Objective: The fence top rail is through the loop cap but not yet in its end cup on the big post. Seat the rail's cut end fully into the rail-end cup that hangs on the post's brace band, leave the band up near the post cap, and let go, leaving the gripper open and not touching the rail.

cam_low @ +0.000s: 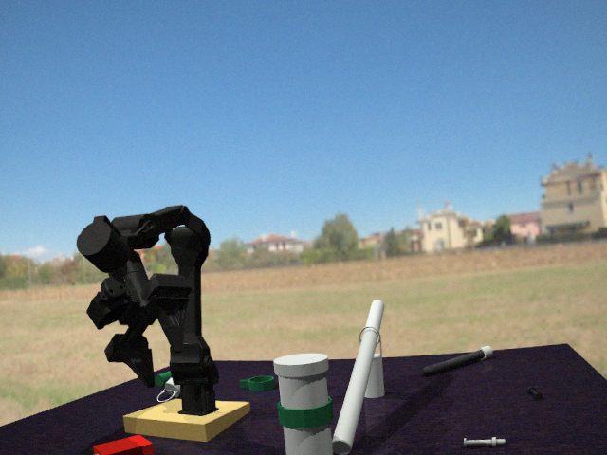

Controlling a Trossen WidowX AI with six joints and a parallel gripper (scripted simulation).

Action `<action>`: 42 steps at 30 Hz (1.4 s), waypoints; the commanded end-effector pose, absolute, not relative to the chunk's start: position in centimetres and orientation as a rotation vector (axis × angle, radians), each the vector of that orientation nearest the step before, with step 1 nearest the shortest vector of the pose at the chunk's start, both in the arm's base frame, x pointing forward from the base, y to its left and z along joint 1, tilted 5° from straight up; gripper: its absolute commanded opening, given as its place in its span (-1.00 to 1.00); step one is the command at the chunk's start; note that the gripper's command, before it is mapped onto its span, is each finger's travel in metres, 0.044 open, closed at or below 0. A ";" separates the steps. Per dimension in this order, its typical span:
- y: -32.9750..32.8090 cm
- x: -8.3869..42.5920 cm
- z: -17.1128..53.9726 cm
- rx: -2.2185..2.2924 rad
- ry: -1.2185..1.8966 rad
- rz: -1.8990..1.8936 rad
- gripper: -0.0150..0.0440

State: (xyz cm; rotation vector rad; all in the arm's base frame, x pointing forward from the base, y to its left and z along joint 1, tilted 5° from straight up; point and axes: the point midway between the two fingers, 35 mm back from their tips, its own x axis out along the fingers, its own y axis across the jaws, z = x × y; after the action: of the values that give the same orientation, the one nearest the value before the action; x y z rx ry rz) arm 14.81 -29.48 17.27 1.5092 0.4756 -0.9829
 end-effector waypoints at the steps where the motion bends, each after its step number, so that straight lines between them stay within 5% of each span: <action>1: -27.2 18.5 18.2 1.300 0.619 -0.873 1.00; 12: -16.1 28.3 21.3 0.684 0.934 -0.438 1.00; 23: -2.9 31.7 24.4 0.092 1.031 0.011 1.00; 31: -3.3 31.7 24.3 0.019 1.038 0.059 1.00; 42: -9.9 31.9 22.7 -0.622 0.998 0.512 1.00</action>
State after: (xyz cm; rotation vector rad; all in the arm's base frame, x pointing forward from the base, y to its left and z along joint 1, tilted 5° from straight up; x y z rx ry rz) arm 31.96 -7.30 23.32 -0.3808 1.0396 0.3245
